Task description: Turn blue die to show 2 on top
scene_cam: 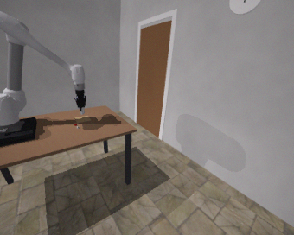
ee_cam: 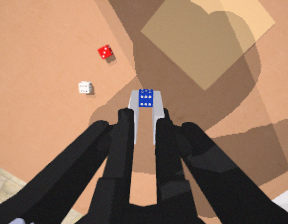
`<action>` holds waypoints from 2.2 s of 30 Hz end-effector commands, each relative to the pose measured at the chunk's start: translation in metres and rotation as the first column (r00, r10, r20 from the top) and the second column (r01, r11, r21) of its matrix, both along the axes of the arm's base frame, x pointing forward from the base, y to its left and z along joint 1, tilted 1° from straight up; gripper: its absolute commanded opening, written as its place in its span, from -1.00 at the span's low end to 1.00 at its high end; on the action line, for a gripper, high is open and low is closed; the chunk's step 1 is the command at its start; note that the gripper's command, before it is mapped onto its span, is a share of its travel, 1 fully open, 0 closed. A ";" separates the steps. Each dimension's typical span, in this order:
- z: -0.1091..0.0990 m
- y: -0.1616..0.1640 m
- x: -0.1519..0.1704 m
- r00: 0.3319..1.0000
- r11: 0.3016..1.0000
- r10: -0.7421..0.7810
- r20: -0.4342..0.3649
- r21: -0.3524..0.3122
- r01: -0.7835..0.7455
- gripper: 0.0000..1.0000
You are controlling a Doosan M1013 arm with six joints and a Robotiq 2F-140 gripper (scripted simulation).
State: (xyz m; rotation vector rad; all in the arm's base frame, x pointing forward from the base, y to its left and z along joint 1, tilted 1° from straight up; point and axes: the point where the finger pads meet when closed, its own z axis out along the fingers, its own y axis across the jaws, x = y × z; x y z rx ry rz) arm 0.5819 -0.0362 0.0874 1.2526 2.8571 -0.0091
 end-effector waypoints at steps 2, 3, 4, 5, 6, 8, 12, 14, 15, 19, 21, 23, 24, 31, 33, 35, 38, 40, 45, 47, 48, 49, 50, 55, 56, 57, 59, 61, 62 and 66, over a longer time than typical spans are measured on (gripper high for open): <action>0.000 0.018 0.004 0.977 0.977 0.212 -0.001 0.005 -0.212 -0.87; 0.000 0.021 0.005 0.967 0.967 0.253 -0.002 0.004 -0.253 -0.87; -0.001 0.026 0.006 0.952 0.952 0.306 -0.002 0.003 -0.306 -0.87; -0.001 0.030 0.006 0.937 0.937 0.351 -0.003 0.002 -0.351 -0.87; -0.001 0.031 0.007 0.930 0.930 0.368 -0.003 0.002 -0.368 -0.87; -0.001 0.041 0.009 0.879 0.879 0.477 -0.005 0.000 -0.477 -0.87; -0.001 0.057 0.011 0.780 0.780 0.626 -0.007 -0.002 -0.626 -0.87; -0.002 0.061 0.011 0.749 0.749 0.663 -0.008 -0.002 -0.663 -0.87; -0.002 0.061 0.011 0.749 0.749 0.663 -0.008 -0.002 -0.663 -0.87; -0.002 0.079 0.014 0.592 0.592 0.806 -0.012 -0.004 -0.806 -0.87; -0.002 0.087 0.014 0.511 0.511 0.859 -0.014 -0.004 -0.859 -0.87; -0.003 0.095 0.015 0.429 0.429 0.903 -0.015 -0.005 -0.903 -0.87; -0.003 0.099 0.015 0.393 0.393 0.919 -0.016 -0.005 -0.920 -0.87; -0.003 0.121 0.016 0.151 0.151 0.988 -0.021 -0.005 -0.989 -0.87; -0.003 0.124 0.016 0.119 0.119 0.993 -0.022 -0.005 -0.993 -0.87; -0.003 0.127 0.016 0.086 0.086 0.996 -0.022 -0.005 -0.996 -0.87; -0.003 0.127 0.016 0.081 0.081 0.996 -0.022 -0.005 -0.997 -0.87; -0.004 0.127 0.016 0.081 0.081 0.997 -0.017 -0.010 -0.997 -0.87; -0.004 0.124 0.015 0.083 0.087 0.995 0.049 -0.097 -0.991 -0.87; -0.005 0.122 0.014 0.077 0.093 0.992 0.102 -0.157 -0.983 -0.87; -0.005 0.122 0.014 0.077 0.093 0.992 0.102 -0.157 -0.983 -0.87; -0.005 0.122 0.014 0.077 0.093 0.992 0.102 -0.157 -0.983 -0.87; -0.005 0.120 0.013 0.075 0.099 0.989 0.129 -0.194 -0.976 -0.87; -0.007 0.122 0.008 0.033 0.116 0.965 0.260 -0.308 -0.944 -0.87; -0.007 0.122 0.007 0.023 0.120 0.959 0.284 -0.327 -0.937 -0.87; -0.008 0.121 0.006 0.015 0.126 0.952 0.305 -0.349 -0.929 -0.87; -0.008 0.119 0.005 0.008 0.135 0.947 0.322 -0.373 -0.918 -0.87; -0.010 0.119 0.003 -0.012 0.148 0.931 0.364 -0.410 -0.900 -0.87; -0.010 0.119 0.002 -0.018 0.153 0.927 0.376 -0.421 -0.894 -0.87; -0.010 0.118 0.002 -0.029 0.164 0.918 0.395 -0.448 -0.879 -0.87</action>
